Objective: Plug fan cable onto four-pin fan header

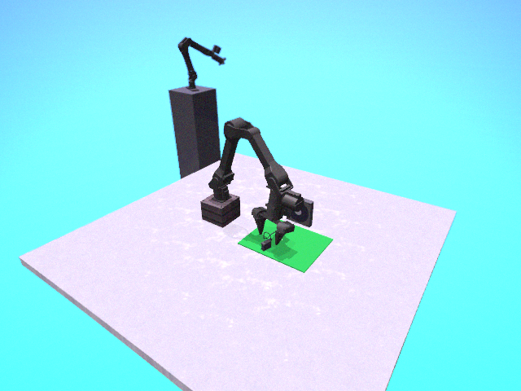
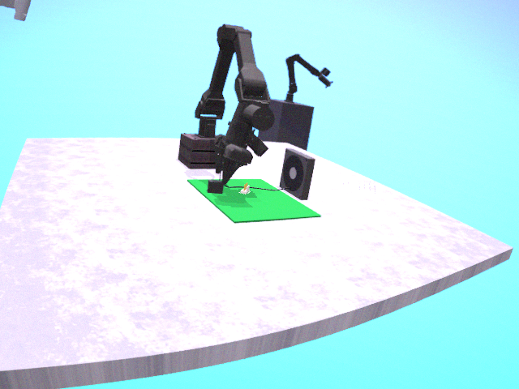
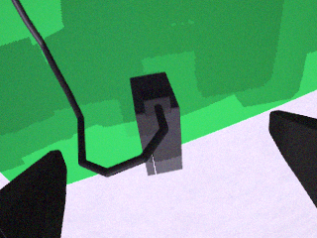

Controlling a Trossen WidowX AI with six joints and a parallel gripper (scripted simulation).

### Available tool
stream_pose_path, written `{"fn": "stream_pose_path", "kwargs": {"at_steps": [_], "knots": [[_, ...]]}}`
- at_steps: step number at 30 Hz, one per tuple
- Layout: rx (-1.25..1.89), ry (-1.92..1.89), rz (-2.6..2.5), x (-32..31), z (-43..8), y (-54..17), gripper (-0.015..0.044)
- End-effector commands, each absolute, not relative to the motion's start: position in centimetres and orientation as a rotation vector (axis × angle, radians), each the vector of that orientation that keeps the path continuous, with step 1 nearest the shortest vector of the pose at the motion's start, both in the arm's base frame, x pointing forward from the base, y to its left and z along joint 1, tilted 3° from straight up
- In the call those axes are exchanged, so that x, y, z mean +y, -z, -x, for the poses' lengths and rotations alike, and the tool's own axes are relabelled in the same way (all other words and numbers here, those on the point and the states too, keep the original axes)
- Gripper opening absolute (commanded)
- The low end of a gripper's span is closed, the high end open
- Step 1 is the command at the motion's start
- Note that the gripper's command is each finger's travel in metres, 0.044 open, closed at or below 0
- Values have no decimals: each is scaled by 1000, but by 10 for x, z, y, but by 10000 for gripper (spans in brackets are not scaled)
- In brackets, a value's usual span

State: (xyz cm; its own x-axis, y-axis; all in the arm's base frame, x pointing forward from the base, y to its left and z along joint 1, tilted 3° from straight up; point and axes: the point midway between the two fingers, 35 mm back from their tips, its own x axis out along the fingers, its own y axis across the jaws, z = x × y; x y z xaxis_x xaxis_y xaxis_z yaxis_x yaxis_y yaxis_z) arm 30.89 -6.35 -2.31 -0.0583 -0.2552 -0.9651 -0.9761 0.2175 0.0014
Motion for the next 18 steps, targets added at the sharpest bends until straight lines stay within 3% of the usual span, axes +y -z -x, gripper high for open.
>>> {"fn": "stream_pose_path", "kwargs": {"at_steps": [1, 13, 18], "knots": [[1525, -936, 1218, -64, -307, 30, 440], [1525, -936, 1218, -64, -306, 44, 440], [1519, -934, 1213, -64, -307, 42, 309]]}}
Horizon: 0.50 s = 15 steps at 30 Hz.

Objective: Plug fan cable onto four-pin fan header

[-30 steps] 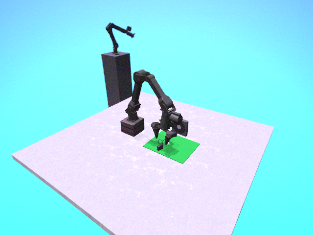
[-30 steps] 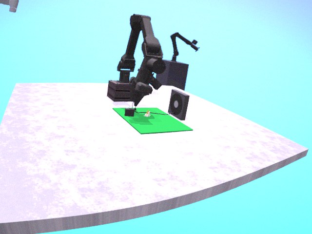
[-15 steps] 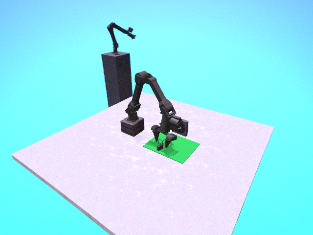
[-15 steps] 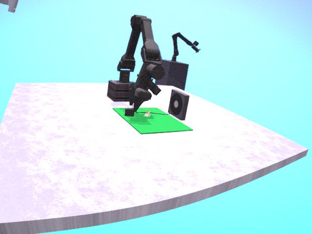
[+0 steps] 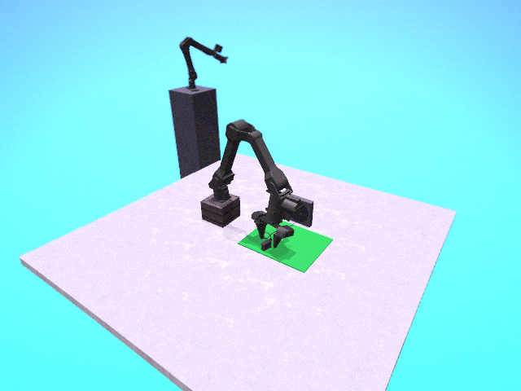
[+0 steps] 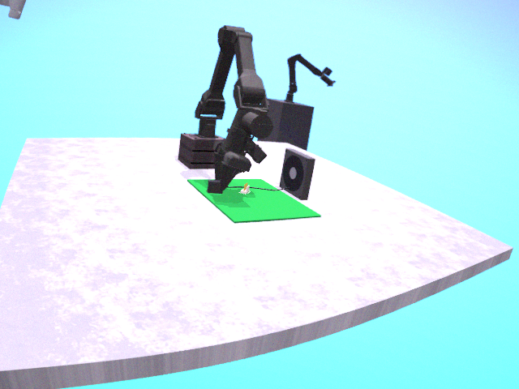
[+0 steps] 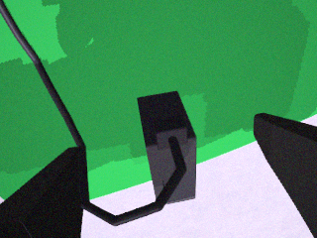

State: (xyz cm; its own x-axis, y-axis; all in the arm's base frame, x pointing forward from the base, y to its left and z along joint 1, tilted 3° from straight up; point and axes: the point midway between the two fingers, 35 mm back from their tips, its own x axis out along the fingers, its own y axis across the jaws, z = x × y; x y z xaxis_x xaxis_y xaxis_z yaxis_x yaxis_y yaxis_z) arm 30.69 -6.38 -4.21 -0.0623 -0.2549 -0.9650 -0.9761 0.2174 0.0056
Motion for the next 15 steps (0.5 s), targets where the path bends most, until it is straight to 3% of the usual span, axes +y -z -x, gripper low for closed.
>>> {"fn": "stream_pose_path", "kwargs": {"at_steps": [1, 15], "knots": [[1519, -934, 1213, -64, -307, 42, 282], [1519, -934, 1213, -64, -307, 42, 189]]}}
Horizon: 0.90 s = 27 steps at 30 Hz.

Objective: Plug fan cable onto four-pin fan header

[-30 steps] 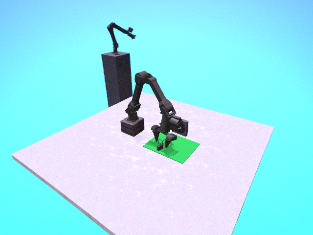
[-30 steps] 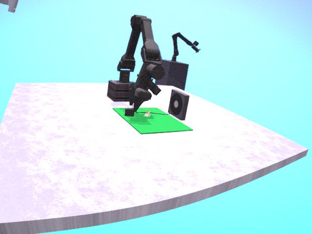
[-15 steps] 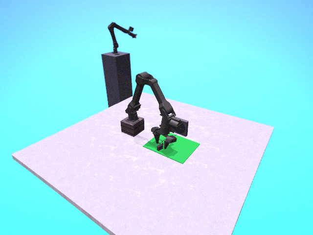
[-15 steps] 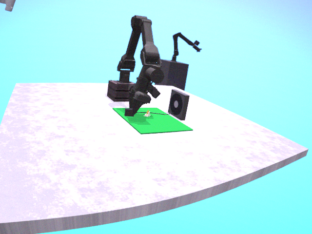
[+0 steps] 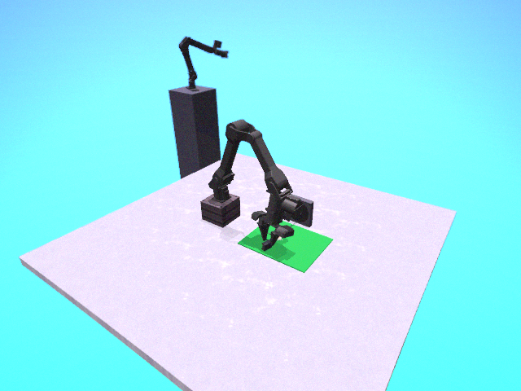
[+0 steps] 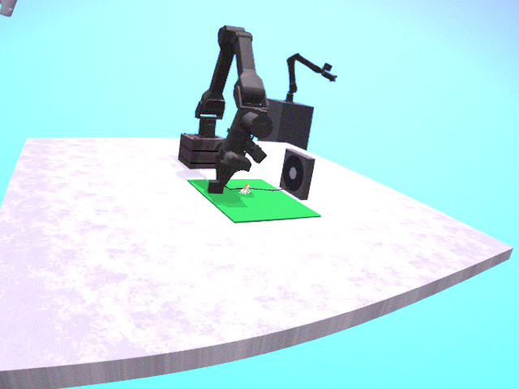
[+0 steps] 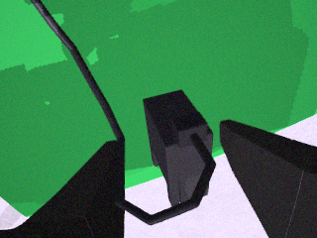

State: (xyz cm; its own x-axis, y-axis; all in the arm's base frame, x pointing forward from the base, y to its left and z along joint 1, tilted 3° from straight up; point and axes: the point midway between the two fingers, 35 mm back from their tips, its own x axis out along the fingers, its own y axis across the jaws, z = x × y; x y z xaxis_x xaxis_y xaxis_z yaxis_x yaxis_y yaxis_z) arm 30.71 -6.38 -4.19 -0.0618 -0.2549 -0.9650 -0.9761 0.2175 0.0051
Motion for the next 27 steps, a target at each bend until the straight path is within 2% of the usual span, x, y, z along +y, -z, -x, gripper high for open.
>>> {"fn": "stream_pose_path", "kwargs": {"at_steps": [1, 16, 19, 27], "knots": [[1519, -934, 1213, -64, -307, 42, 182], [1519, -934, 1213, -64, -307, 42, 82], [1520, -934, 1214, -64, -308, 37, 4], [1521, -934, 1215, -64, -311, 13, 0]]}}
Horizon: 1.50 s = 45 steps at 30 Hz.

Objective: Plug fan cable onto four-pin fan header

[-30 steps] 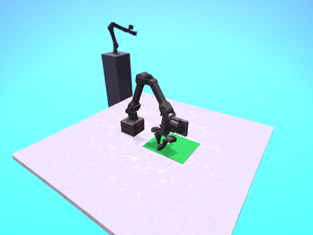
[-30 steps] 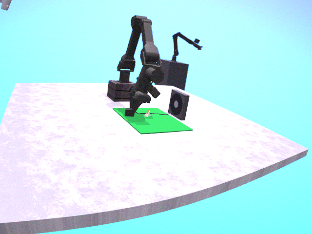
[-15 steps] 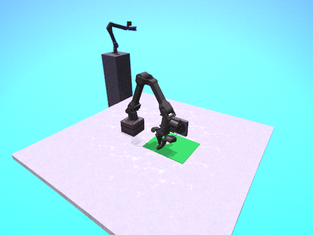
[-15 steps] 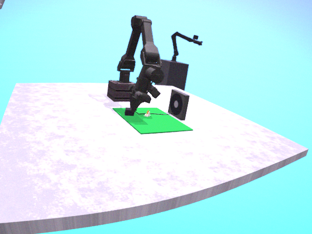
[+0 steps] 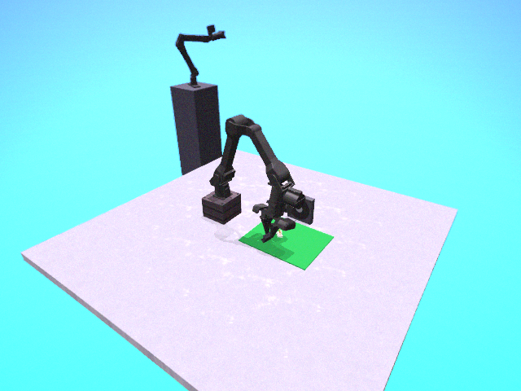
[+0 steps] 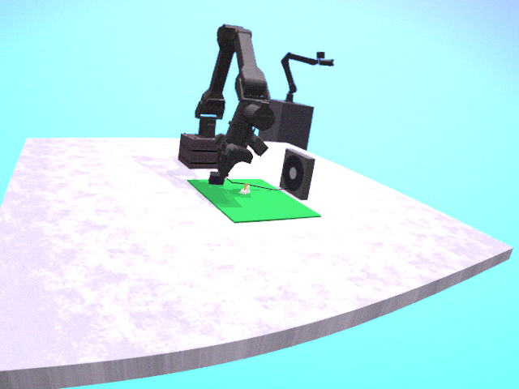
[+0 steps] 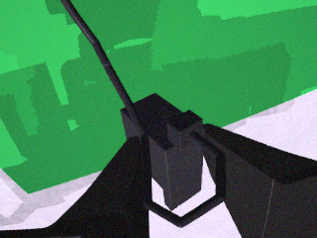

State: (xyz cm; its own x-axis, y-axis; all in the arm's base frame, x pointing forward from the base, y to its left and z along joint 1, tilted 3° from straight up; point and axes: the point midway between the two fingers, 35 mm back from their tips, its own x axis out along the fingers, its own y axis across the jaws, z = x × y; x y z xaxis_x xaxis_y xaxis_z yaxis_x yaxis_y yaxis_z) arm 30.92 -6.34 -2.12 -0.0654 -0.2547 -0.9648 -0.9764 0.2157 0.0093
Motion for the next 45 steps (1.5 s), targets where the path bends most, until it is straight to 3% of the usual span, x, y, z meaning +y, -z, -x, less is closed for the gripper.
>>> {"fn": "stream_pose_path", "kwargs": {"at_steps": [1, 25, 45], "knots": [[1521, -934, 1215, -64, -311, 10, 0], [1525, -932, 1213, -62, -308, -58, 0], [1554, -531, 616, -76, -306, -59, 0]]}}
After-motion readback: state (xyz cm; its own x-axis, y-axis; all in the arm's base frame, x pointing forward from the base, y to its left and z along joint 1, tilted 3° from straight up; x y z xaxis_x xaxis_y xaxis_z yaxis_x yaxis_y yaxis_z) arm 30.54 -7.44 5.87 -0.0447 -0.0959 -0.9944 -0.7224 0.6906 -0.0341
